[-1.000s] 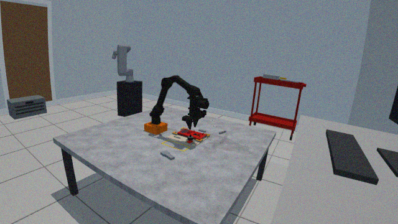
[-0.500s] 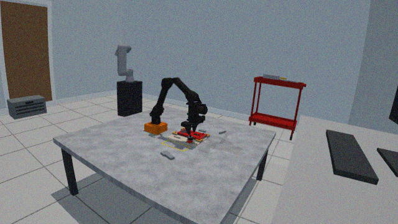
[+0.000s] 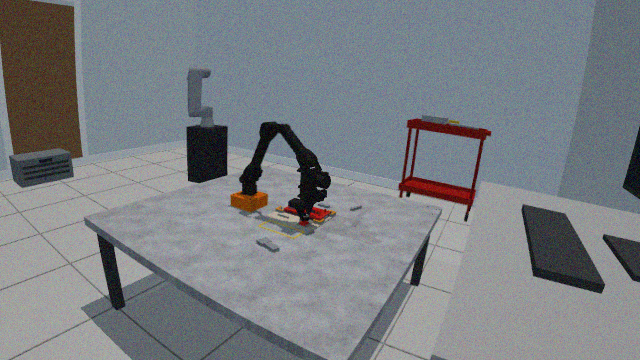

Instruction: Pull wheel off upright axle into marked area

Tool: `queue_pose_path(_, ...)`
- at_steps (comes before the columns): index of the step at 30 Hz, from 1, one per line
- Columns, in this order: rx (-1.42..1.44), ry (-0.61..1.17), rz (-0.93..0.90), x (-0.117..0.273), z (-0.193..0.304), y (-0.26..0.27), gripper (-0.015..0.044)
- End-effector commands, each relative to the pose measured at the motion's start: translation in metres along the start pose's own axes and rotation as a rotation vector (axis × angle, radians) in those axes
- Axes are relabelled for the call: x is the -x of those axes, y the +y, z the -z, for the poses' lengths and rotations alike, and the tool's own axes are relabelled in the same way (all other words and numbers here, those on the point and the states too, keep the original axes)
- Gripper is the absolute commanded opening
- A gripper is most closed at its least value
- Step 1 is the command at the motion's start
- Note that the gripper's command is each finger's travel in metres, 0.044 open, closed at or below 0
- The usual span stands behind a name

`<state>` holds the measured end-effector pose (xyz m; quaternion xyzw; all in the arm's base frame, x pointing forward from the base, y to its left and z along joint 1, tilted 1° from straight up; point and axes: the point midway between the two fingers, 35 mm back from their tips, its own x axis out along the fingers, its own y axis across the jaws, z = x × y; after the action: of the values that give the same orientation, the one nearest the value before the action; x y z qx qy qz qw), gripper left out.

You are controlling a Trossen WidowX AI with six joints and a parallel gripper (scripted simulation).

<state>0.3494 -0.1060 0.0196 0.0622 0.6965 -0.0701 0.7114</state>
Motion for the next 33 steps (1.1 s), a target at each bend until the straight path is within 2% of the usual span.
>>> queue_pose_path(1, 0.000, 0.000, 0.000, 0.0001, 0.0000, 0.0000, 0.0208)
queue_pose_path(8, 0.000, 0.000, 0.000, 0.0001, 0.0000, 0.0000, 0.0161)
queue_pose_path(14, 0.000, 0.000, 0.000, 0.0012, -0.0001, 0.0000, 0.0004)
queue_pose_path(33, 0.000, 0.001, -0.001, 0.0074, -0.0005, -0.0001, 0.0000)
